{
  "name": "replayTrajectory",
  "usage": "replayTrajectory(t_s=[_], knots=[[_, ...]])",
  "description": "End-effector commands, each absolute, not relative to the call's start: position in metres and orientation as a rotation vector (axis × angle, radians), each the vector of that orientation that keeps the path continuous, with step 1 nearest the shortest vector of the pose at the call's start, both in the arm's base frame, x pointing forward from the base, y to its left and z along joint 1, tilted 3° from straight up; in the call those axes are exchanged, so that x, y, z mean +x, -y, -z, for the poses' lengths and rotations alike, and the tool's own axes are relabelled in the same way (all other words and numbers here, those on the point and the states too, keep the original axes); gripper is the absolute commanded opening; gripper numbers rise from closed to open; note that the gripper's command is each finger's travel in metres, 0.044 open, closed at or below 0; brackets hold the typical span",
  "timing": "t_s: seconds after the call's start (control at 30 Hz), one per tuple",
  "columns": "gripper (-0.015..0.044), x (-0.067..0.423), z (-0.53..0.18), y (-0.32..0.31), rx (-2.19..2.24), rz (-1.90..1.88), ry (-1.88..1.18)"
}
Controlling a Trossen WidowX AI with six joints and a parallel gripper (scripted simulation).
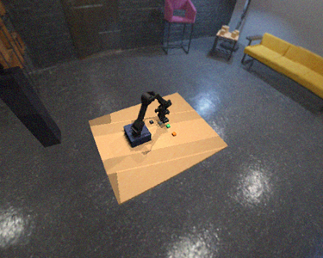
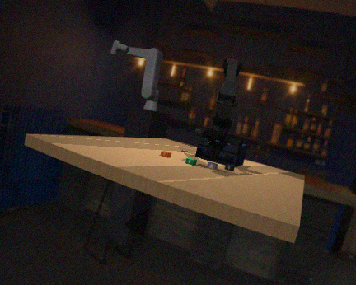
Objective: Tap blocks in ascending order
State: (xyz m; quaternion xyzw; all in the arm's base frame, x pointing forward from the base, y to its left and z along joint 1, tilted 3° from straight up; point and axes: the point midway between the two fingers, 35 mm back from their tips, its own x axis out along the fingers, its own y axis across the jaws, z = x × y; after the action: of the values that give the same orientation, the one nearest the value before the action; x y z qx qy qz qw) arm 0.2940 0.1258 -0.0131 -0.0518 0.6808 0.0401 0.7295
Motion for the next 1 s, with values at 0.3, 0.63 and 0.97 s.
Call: replayTrajectory(t_s=[0.3, 0.63, 0.97], knots=[[0.0020, 0.293, 0.032, -0.125, -0.112, -0.087, -1.508], [0.0020, 0.291, 0.002, -0.126, -0.112, -0.087, -1.508], [0.0230, 0.240, -0.052, -0.208, -0.106, -0.093, -1.512]])
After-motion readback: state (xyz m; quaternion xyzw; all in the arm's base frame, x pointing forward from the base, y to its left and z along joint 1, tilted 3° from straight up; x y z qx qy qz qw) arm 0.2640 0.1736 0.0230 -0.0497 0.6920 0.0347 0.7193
